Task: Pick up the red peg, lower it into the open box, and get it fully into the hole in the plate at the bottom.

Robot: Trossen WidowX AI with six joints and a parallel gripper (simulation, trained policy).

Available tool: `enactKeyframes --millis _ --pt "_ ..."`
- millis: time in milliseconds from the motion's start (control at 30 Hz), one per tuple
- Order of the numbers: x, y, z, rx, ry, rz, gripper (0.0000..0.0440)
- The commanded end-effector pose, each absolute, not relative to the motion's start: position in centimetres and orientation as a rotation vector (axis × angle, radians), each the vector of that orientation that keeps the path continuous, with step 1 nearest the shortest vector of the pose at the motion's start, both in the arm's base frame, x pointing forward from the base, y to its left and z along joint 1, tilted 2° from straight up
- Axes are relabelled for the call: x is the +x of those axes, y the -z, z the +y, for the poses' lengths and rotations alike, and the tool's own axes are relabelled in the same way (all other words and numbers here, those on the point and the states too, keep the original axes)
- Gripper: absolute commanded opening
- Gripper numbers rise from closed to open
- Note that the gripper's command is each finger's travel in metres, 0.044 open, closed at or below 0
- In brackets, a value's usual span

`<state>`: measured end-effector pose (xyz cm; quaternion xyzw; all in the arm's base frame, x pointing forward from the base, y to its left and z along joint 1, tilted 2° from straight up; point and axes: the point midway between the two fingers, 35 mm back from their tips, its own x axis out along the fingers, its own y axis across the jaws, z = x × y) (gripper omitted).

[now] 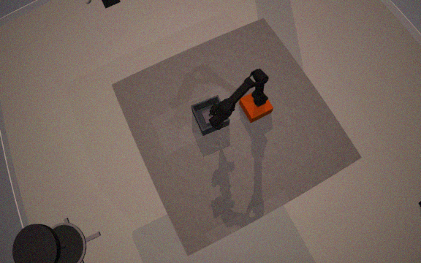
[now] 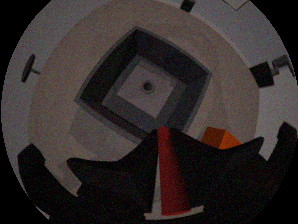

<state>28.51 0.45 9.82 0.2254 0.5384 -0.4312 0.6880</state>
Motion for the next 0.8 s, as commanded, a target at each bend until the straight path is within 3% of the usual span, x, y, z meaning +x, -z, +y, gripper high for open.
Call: enactKeyframes --millis 0,667,767 --pt "29.9 -9.7 -1.2 0.522 0.964 1.189 0.0000" --pt "33.4 -5.3 -6.4 0.529 0.818 1.282 0.0001" --pt "33.1 -4.3 -6.4 0.521 0.790 1.321 0.0036"
